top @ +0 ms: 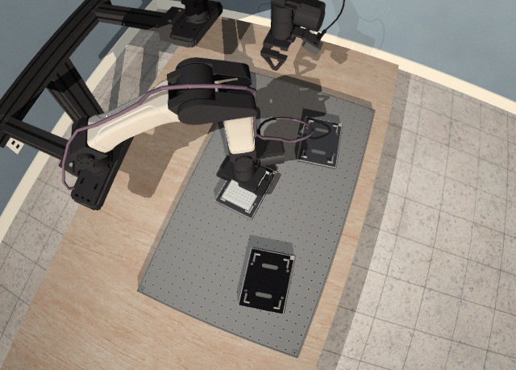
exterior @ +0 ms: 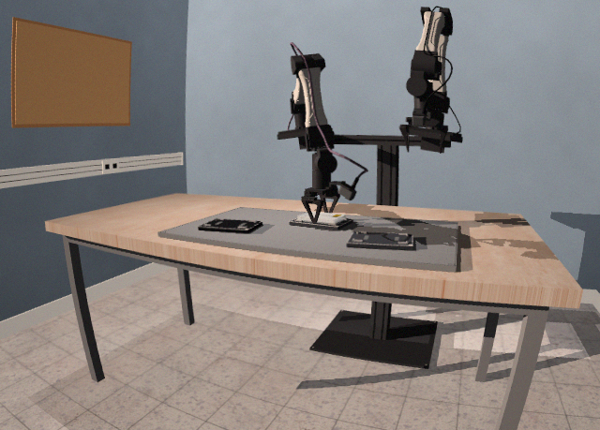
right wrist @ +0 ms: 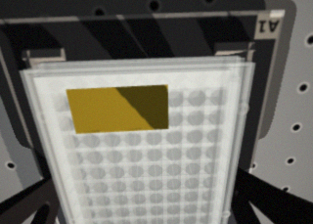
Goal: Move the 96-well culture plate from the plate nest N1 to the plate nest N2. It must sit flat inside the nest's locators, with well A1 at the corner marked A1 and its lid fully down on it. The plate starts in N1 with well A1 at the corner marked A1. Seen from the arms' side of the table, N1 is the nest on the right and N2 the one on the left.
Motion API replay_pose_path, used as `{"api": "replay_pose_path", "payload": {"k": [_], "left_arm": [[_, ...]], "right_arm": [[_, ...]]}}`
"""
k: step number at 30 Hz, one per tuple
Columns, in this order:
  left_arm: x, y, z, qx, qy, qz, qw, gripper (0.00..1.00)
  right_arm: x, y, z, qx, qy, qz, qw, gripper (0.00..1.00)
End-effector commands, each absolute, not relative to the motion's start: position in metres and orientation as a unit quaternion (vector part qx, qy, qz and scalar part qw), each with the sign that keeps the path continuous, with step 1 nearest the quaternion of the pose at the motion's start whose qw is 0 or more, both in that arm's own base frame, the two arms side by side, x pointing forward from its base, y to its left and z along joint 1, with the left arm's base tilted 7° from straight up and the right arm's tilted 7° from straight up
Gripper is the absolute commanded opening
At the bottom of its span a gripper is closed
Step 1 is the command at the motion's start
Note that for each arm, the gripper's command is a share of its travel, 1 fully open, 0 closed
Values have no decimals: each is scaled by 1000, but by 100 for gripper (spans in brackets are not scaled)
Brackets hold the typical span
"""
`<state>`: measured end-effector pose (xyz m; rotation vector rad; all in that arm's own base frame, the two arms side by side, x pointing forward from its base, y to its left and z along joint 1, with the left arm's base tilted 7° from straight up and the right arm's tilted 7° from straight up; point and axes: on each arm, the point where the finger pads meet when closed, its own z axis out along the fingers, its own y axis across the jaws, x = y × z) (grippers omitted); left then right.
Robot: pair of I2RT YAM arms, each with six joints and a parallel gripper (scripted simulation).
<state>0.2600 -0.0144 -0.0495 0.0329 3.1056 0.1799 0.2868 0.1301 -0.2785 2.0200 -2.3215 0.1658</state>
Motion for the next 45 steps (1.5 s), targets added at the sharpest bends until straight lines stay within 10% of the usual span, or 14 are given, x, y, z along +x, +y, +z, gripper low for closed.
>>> {"api": "replay_pose_path", "payload": {"k": [1,45], "left_arm": [[266,-17,-47,16,998,56,24,100],[266,-17,-47,16,998,56,24,100]], "right_arm": [[293,134,-275,656,-752,56,18,100],[292,141,-239,657,-752,58,15,100]]}}
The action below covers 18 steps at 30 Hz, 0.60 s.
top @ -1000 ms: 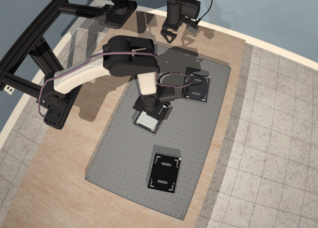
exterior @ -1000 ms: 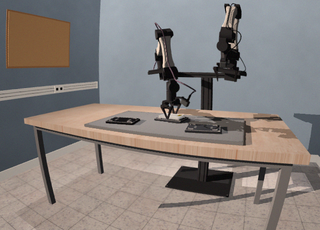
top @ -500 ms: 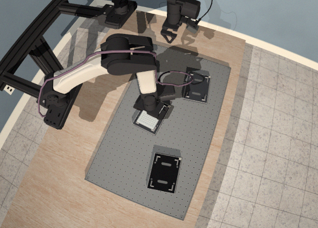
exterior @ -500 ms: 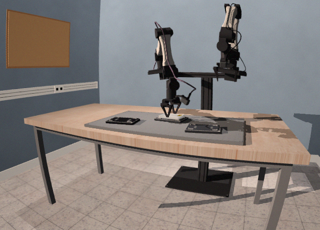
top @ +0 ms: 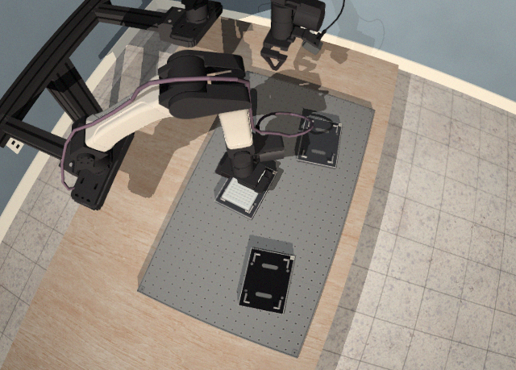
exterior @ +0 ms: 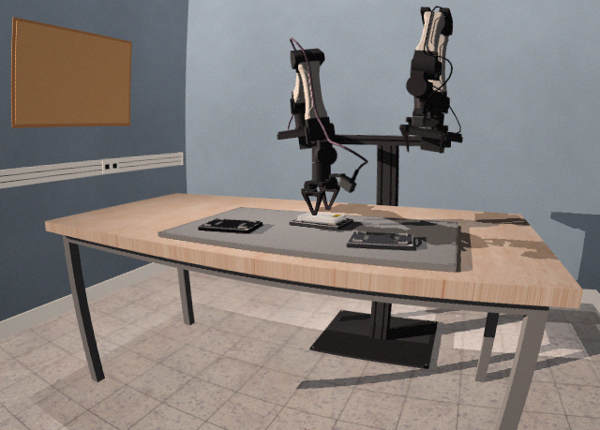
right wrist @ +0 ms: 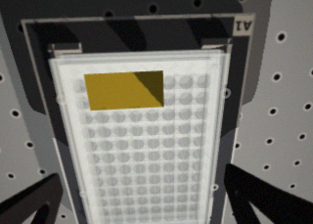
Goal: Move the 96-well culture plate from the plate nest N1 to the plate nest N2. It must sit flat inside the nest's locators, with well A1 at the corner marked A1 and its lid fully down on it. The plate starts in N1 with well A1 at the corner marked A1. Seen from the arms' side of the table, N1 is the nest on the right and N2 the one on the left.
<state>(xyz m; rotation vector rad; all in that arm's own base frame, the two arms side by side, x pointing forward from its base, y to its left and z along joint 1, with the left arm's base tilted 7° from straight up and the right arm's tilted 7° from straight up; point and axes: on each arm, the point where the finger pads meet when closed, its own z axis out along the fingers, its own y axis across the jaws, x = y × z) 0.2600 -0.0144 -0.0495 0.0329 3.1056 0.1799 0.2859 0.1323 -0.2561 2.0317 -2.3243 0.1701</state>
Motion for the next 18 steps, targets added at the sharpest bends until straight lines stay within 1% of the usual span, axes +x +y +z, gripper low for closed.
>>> {"api": "replay_pose_path", "payload": {"k": [1,18], "left_arm": [[266,-17,-47,16,998,56,24,100],[266,-17,-47,16,998,56,24,100]], "right_arm": [[292,141,-237,657,-751,58,15,100],[288,145,-198,657,-751,57,15,100]]}}
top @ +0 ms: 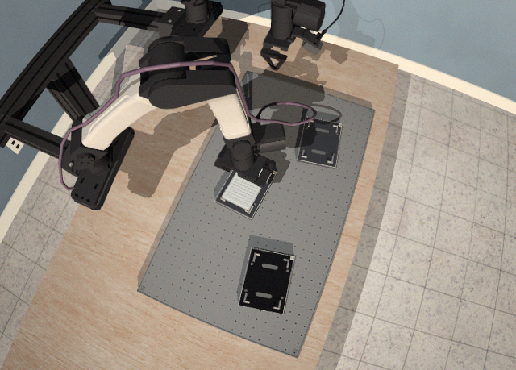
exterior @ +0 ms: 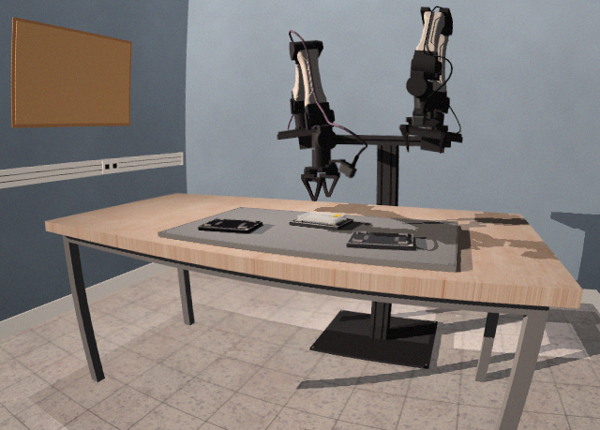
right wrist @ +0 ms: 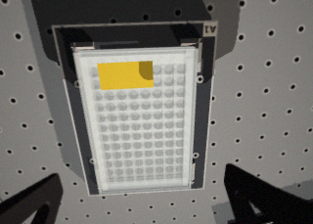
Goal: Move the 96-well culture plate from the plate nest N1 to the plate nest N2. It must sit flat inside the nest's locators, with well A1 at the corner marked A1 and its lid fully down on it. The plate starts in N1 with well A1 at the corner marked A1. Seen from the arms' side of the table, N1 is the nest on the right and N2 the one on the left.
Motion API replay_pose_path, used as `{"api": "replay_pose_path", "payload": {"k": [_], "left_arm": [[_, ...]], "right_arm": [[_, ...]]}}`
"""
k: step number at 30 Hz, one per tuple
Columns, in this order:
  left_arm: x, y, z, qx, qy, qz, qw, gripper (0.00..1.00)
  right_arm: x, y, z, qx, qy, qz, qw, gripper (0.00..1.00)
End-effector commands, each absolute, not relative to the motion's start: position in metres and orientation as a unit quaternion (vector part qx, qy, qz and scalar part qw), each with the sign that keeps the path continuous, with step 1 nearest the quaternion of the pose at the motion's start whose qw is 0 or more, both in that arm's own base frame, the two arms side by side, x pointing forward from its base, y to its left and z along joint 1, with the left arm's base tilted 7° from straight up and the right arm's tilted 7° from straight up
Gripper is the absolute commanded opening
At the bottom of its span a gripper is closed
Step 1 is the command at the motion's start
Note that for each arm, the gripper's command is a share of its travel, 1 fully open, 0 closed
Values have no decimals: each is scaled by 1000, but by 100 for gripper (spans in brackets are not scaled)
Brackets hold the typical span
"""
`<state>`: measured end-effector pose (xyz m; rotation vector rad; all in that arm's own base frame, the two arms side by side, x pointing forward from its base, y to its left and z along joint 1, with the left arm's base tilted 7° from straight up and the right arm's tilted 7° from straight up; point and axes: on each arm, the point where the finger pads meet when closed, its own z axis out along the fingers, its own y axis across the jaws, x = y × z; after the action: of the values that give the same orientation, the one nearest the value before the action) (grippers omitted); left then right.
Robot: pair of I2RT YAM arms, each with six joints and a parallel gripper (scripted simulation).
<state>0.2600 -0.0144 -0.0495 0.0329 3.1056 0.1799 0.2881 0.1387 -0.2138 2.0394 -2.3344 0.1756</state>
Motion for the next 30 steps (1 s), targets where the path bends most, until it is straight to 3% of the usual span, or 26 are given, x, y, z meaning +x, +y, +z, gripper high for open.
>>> {"api": "replay_pose_path", "payload": {"k": [1,30], "left_arm": [[266,-17,-47,16,998,56,24,100],[266,-17,-47,16,998,56,24,100]], "right_arm": [[288,145,-195,657,-751,57,15,100],[289,144,-186,656,-752,56,17,100]]}}
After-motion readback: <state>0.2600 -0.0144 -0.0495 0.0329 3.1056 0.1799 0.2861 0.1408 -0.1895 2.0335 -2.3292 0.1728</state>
